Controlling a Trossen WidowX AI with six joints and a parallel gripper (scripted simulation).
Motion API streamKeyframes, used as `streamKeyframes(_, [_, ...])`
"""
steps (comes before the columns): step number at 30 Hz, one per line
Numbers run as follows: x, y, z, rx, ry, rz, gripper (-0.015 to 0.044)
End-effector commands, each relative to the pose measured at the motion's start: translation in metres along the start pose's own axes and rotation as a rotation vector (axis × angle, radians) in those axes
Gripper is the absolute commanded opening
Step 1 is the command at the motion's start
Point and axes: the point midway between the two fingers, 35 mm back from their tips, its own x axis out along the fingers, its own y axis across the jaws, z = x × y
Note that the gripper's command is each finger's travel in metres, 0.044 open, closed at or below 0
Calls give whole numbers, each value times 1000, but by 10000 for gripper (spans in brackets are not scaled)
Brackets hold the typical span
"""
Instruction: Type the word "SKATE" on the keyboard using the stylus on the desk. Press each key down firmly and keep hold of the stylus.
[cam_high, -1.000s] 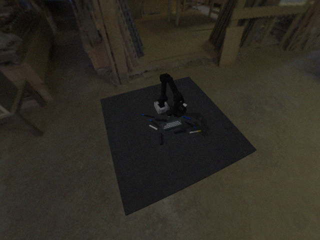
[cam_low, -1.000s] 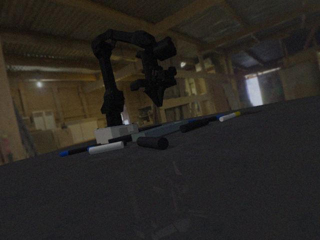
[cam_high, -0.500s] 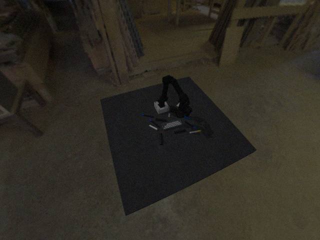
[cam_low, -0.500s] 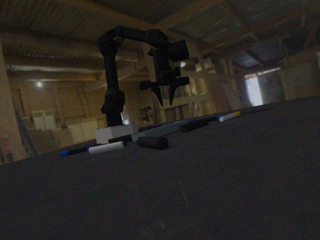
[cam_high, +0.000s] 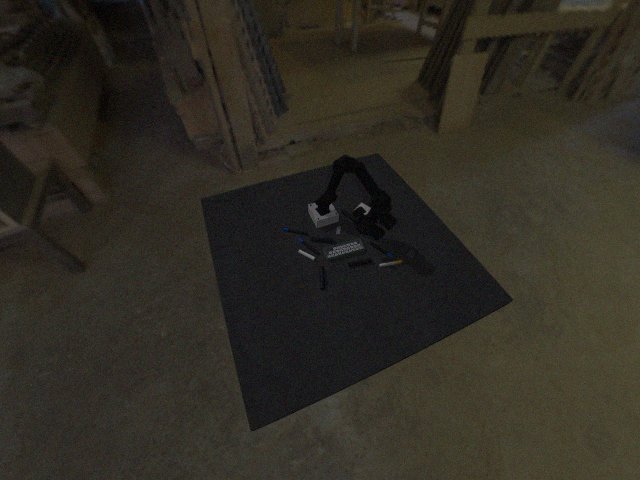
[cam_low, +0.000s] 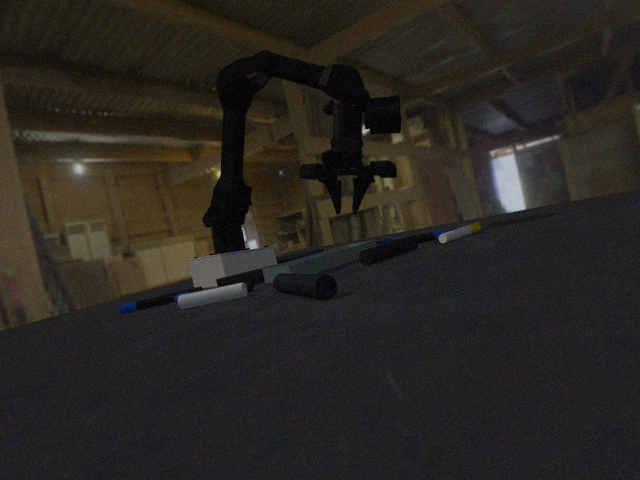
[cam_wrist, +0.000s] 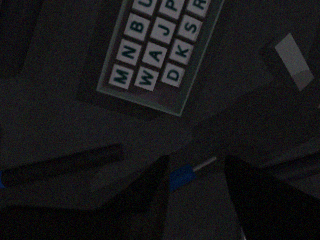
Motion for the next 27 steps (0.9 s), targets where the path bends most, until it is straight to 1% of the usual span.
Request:
streamKeyframes(1, [27,12,-49,674,-177,-129,150])
streamKeyframes(12, [39,13,-73,1126,-297,-105,150])
streamKeyframes(27, [39,14,-74,1135,-299,-104,150])
